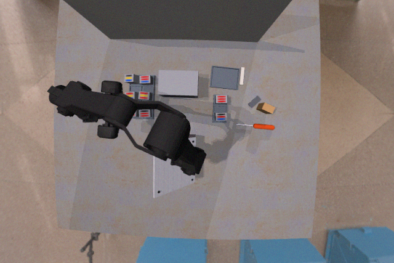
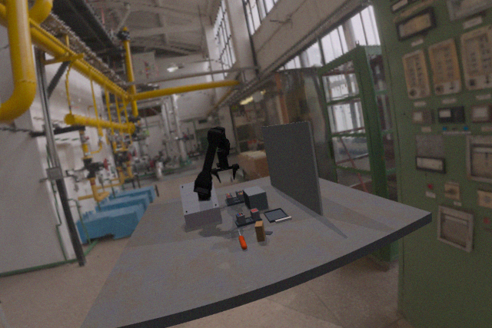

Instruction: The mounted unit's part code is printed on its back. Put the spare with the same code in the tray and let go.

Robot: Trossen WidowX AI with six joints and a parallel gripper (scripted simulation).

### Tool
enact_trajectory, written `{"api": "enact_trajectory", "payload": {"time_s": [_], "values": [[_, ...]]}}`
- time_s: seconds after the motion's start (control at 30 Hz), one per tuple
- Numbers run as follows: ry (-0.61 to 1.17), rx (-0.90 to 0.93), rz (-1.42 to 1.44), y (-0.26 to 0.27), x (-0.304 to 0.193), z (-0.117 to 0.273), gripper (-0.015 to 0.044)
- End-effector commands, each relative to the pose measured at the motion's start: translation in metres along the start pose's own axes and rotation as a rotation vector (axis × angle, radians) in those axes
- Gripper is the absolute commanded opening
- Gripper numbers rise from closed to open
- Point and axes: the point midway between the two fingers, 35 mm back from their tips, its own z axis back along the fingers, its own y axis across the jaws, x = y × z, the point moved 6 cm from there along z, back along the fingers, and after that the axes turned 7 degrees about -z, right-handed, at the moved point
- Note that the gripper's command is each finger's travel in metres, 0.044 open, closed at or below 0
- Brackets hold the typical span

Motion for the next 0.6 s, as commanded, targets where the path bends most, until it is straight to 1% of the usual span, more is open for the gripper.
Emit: {"api": "enact_trajectory", "payload": {"time_s": [0.0,0.13,0.17,0.57], "values": [[0.006,0.005,0.022,0.004,0.000,-0.005,0.0414],[0.007,0.005,0.021,0.008,-0.003,-0.033,0.0309],[0.007,0.005,0.021,0.009,-0.004,-0.041,0.0300],[0.007,0.005,0.021,0.010,-0.004,-0.044,0.0300]]}}
